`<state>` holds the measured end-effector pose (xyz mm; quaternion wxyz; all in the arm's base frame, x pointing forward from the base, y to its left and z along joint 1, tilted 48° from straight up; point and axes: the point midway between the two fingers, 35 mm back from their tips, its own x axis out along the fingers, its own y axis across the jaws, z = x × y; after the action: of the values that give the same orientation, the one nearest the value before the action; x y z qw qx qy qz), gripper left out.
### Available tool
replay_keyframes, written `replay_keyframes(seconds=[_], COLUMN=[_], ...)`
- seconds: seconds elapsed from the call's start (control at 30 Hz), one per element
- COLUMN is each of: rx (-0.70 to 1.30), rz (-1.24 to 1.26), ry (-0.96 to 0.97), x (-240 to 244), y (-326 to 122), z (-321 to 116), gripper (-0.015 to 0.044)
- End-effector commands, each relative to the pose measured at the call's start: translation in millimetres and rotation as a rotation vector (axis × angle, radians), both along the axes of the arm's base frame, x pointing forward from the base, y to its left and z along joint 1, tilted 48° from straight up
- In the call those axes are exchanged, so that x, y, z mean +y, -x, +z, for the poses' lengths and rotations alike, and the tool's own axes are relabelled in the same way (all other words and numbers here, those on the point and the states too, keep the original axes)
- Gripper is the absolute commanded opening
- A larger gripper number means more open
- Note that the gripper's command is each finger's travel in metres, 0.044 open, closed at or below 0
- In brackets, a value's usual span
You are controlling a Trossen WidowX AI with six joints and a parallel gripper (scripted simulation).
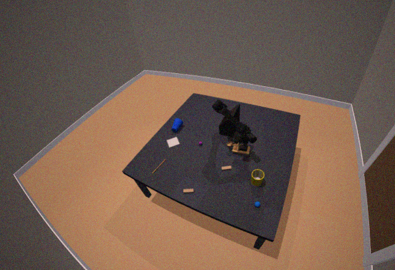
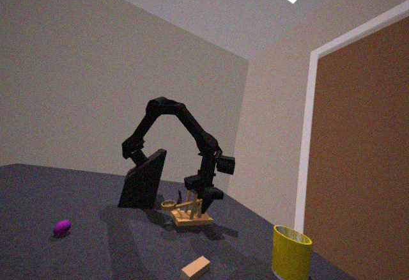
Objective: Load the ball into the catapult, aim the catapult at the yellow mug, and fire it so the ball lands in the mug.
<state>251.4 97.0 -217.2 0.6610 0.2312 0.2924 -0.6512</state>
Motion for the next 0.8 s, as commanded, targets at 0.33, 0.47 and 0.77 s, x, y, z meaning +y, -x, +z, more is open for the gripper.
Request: replay_keyframes(seconds=[0.33, 0.47, 0.77], rx=[0.002, -0.001, -0.001], rz=[0.009, 0.000, 0.000], ry=[0.007, 0.001, 0.001], x=[-18.6, -13.2, -13.2], y=[0.3, 0.1, 0.1], z=[-15.5, -12.2, -12.2], gripper=[0.0000, 0.0000, 0.0184])
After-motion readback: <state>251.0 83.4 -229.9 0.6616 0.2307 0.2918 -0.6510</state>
